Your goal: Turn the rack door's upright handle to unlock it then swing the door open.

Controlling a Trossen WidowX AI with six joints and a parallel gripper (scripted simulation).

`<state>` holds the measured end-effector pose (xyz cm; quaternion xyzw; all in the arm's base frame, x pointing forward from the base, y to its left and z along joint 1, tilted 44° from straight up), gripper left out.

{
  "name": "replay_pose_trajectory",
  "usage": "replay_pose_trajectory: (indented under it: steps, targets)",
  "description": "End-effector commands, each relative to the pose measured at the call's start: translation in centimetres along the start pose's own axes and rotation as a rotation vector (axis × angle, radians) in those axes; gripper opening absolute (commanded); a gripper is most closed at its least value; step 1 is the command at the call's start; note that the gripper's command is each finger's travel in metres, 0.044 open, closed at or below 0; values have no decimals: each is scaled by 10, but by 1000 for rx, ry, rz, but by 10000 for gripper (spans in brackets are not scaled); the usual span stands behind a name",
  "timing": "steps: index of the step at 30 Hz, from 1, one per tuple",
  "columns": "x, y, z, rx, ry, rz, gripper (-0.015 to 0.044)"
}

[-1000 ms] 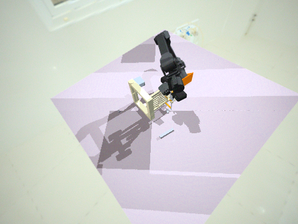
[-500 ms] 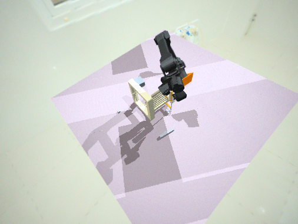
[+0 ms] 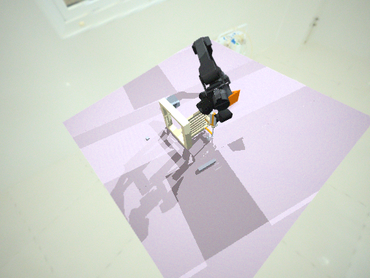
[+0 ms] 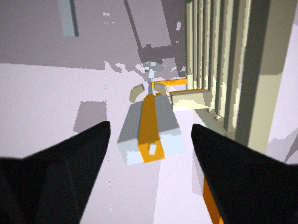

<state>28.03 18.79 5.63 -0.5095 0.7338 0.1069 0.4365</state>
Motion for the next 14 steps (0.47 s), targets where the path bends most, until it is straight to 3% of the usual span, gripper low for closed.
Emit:
replay_pose_trajectory:
  steps: [1, 14]
  targets:
    - [-6, 0, 0, -10, -11, 2, 291]
    - [-30, 1, -3, -31, -48, -12, 291]
Point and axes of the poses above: the point midway between the two fingers, 35 mm back from their tips, its own x axis out along the fingers, its own z axis across the jaws, y = z × x, the point moved 5 cm from there along -x, back along the fingers, and after that the axes turned 15 degrees about x, right-handed, at the moved point
